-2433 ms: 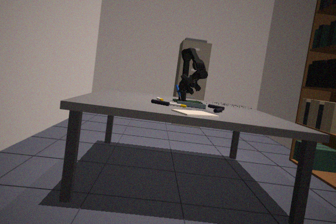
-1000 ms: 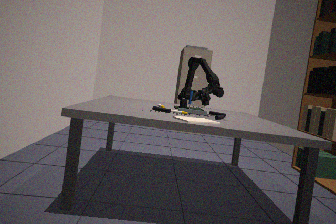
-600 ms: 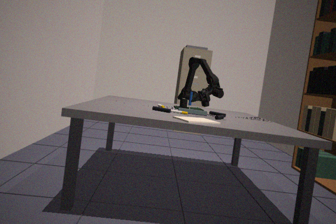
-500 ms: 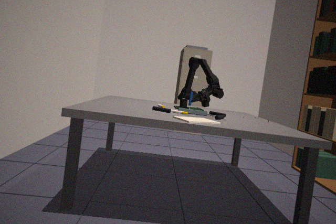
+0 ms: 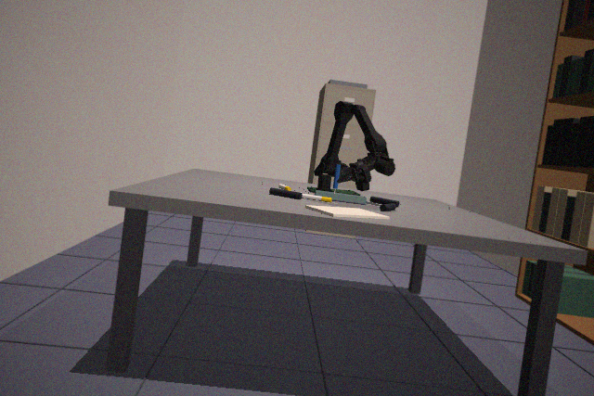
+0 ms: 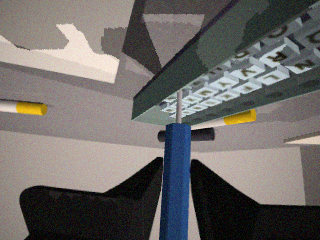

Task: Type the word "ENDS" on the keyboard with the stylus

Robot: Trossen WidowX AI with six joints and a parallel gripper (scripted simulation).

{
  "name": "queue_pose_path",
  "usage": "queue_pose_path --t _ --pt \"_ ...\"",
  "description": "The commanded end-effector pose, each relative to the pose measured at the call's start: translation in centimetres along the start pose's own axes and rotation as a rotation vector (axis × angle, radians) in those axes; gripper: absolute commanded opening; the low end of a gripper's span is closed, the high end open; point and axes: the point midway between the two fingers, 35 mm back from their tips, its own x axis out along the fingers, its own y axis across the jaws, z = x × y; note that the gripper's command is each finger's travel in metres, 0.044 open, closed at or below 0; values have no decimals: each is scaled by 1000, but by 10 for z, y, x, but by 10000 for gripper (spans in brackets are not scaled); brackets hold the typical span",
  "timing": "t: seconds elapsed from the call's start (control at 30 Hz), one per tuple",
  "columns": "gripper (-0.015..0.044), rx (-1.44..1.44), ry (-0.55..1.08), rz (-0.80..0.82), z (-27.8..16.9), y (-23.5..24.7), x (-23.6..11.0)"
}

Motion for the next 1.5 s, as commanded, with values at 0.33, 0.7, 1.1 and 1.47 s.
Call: queue_pose_path --t 0.33,0.7,1.1,1.47 --pt "81 -3 3 0 2 0 2" --pt "81 -2 3 0 -30 0 -17" --pt "18 3 0 -4 -29 -2 -17" --pt "0 2 -3 -3 -24 -29 -31"
